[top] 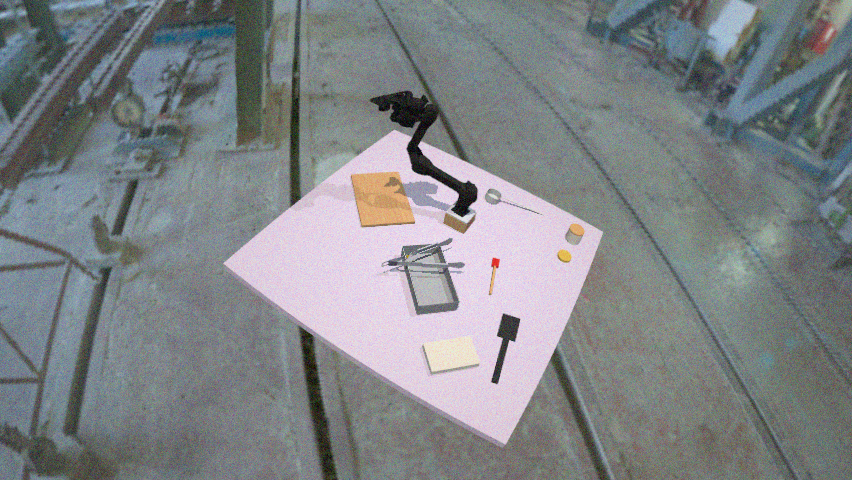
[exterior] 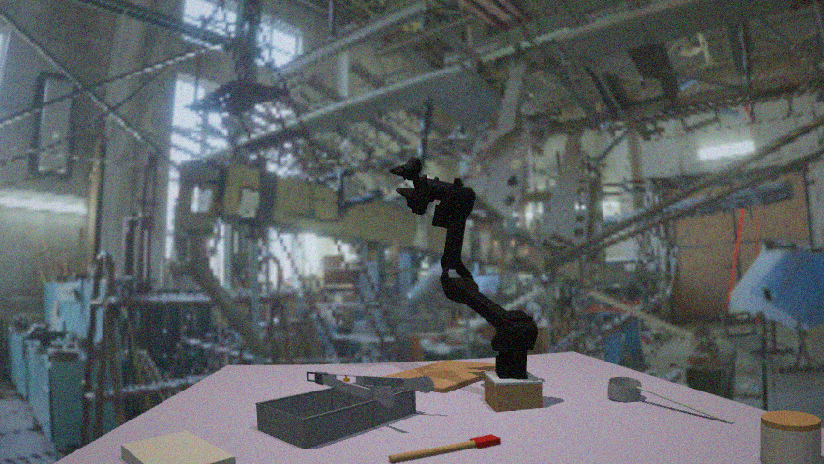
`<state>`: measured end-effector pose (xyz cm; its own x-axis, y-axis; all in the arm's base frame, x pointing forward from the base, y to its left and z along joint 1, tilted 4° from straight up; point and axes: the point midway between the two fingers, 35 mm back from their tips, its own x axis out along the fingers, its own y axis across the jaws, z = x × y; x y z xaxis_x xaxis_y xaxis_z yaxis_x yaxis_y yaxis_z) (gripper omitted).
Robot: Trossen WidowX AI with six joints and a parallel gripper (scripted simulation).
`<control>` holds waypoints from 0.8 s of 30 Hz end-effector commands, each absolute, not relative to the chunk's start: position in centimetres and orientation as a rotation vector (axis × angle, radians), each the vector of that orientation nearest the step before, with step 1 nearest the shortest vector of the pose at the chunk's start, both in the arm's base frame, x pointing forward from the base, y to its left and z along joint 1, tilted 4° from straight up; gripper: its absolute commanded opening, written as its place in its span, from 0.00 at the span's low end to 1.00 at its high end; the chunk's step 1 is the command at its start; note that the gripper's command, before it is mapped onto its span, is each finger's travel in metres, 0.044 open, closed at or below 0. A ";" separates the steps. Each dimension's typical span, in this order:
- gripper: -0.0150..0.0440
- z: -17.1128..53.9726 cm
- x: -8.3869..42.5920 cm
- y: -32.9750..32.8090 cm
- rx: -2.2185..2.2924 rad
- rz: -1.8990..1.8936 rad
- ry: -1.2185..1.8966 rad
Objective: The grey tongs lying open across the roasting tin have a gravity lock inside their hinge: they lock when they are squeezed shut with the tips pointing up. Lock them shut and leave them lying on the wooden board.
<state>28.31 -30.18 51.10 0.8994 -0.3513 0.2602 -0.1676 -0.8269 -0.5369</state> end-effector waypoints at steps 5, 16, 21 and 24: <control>1.00 52.2 27.2 -29.9 -2.558 -0.530 0.395; 1.00 61.8 17.8 -25.0 -2.762 -1.002 0.536; 1.00 65.4 13.5 -21.2 -2.888 -1.246 0.671; 1.00 66.5 12.1 -19.2 -2.921 -1.334 0.692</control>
<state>13.55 -21.17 65.48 0.6178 -0.3437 0.7072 -0.3930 -0.9140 -0.1008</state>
